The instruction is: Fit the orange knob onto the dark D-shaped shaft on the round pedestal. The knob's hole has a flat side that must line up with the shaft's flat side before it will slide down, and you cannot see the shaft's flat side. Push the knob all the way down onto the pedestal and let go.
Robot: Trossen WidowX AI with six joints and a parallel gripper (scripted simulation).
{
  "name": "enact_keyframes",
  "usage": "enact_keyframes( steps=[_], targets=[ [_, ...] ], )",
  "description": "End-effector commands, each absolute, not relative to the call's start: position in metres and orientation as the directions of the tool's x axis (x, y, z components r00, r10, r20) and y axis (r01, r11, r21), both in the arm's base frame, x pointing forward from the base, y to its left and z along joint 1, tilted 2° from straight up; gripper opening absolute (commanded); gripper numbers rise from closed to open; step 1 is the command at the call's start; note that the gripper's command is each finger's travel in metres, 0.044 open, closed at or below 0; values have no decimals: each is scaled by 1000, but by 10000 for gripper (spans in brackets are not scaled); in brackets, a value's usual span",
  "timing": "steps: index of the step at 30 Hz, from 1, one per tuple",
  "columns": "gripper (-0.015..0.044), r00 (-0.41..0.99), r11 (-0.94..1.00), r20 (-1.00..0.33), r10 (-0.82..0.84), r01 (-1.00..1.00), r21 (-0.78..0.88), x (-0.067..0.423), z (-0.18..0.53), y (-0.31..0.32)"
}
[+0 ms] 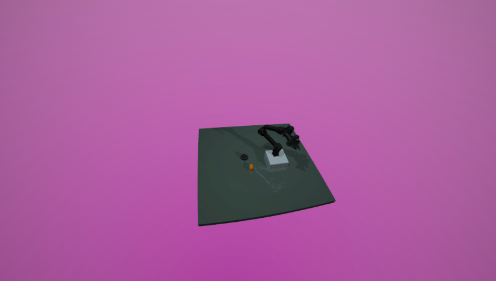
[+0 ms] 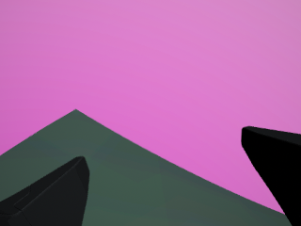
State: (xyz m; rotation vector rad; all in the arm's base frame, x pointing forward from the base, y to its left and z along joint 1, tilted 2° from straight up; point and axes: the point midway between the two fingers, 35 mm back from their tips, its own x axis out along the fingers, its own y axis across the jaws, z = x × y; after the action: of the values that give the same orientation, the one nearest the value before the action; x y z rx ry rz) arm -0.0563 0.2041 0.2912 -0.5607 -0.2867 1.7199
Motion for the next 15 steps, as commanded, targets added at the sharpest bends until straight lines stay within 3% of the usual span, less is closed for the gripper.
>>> enact_keyframes(
  steps=[1, 8, 15],
  targets=[
    [426, -132, -224, -216, 967, -846, -484, -55, 291, 205],
    [440, 166, -137, -442, 881, -806, -576, 0, 266, 245],
    [440, 411, -96, -663, 625, -803, -589, 82, 227, 263]
  ],
)
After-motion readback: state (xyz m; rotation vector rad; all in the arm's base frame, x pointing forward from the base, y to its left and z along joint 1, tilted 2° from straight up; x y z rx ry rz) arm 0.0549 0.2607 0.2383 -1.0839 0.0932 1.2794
